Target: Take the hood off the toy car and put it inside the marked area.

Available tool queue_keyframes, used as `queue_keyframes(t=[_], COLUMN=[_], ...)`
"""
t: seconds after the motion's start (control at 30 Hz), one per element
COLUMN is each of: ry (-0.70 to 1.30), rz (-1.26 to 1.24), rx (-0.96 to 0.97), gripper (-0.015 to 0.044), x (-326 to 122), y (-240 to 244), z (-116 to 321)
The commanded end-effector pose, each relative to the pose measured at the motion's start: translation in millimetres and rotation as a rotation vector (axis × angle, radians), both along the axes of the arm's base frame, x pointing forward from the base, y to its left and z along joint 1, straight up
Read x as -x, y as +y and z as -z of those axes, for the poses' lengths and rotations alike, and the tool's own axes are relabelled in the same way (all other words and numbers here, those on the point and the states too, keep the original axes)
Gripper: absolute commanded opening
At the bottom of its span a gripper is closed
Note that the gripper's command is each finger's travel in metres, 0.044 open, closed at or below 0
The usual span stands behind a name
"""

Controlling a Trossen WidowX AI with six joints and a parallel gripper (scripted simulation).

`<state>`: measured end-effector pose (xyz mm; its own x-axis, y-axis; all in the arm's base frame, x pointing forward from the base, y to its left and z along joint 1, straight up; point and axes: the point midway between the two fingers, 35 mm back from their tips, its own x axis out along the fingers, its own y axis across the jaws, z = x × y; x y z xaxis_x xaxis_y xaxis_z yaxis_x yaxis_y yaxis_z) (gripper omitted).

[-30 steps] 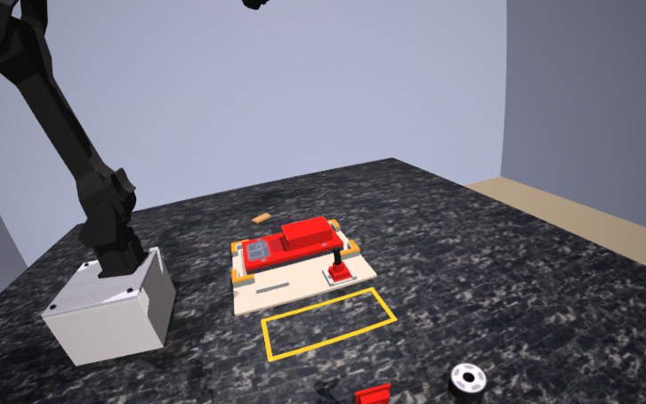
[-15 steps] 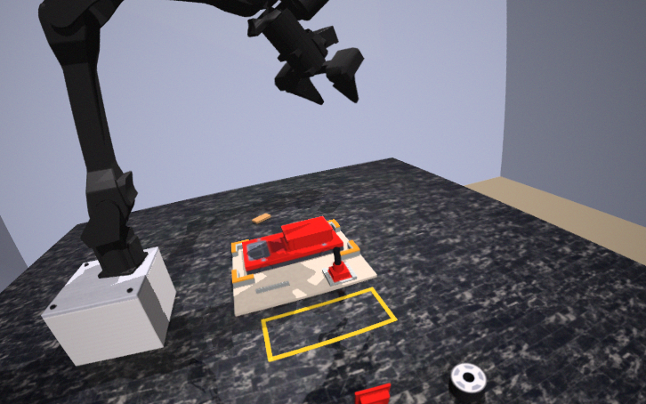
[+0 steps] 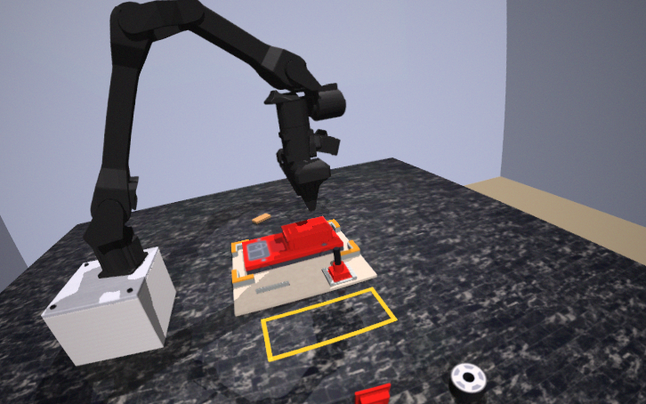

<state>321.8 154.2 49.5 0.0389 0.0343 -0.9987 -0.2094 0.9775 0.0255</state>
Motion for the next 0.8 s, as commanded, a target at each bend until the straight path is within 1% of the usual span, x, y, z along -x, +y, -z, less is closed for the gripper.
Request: queue_keyframes(t=[0.0,0.77], ry=[0.008,0.008], rz=[0.02,0.02], rx=[0.018,0.018], gripper=[0.044,0.044], x=[2.6,2.9], y=[-2.2,-1.7], z=[1.7,19.6])
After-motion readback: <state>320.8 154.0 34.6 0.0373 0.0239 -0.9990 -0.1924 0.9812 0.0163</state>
